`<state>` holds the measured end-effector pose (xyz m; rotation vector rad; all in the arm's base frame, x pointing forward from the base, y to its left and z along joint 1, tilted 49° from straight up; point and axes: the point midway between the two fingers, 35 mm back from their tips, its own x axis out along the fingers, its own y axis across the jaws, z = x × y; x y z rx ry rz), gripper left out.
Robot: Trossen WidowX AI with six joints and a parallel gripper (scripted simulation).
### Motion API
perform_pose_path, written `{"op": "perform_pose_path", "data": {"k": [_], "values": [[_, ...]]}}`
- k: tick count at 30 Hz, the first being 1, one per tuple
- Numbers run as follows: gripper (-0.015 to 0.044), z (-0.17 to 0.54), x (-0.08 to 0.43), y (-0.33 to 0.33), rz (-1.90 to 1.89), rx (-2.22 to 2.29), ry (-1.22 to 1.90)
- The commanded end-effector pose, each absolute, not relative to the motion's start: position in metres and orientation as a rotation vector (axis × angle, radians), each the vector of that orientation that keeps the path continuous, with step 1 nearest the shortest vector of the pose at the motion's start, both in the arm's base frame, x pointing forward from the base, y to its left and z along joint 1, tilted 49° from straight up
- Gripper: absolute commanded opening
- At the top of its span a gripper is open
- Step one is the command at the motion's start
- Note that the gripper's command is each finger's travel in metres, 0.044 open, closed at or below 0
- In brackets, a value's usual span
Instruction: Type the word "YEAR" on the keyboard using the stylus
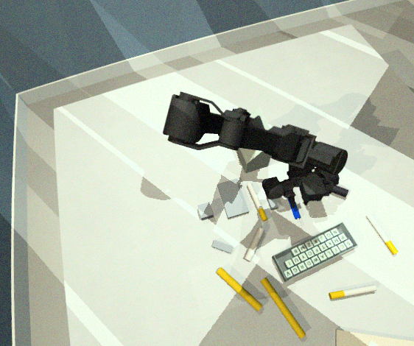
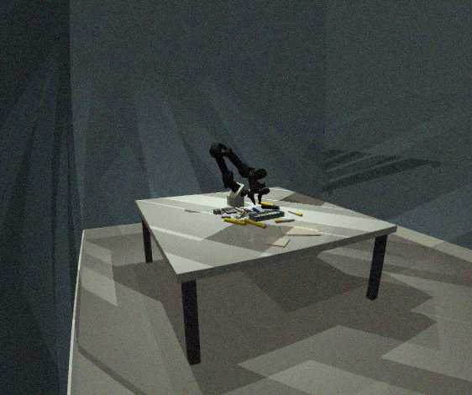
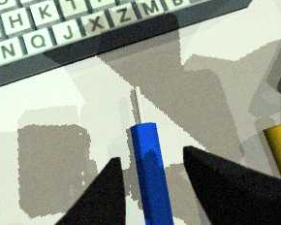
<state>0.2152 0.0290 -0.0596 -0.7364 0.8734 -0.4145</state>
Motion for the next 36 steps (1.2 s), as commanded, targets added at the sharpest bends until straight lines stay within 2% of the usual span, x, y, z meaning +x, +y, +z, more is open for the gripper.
{"op": "perform_pose_path", "data": {"k": [1, 36], "values": [[0.0150, -0.061, 0.213, 0.024, -0.417, -0.754, 0.878], [0.0150, -0.072, 0.213, 0.013, -0.417, -0.755, 0.878]]}}
